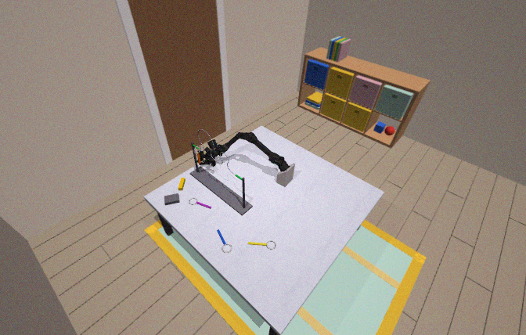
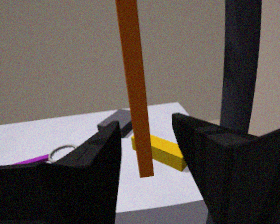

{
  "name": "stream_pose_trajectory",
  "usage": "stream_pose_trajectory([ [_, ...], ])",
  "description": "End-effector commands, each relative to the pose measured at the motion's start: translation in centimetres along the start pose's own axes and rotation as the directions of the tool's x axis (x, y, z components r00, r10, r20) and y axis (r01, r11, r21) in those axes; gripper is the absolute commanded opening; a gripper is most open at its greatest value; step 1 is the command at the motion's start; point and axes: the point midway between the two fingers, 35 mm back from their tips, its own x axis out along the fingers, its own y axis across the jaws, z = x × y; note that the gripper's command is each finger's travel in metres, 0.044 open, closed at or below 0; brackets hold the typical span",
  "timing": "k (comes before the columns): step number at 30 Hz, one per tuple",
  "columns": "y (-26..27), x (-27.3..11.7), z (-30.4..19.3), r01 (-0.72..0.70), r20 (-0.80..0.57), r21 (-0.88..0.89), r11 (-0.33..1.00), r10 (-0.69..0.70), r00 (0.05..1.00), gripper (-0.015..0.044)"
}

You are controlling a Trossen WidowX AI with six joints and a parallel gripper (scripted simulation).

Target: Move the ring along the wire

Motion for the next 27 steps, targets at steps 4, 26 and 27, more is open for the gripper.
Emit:
stream_pose_trajectory([
  [4, 0.1, 1.2, -0.3, 0.001, -0.005, 0.003, 1.000, -0.001, 1.000, 0.0160],
  [26, 0.2, 1.7, -0.3, 0.001, -0.005, 0.003, 1.000, -0.001, 1.000, 0.0160],
  [27, 0.2, 1.7, -0.3, 0.001, -0.005, 0.003, 1.000, -0.001, 1.000, 0.0160],
])
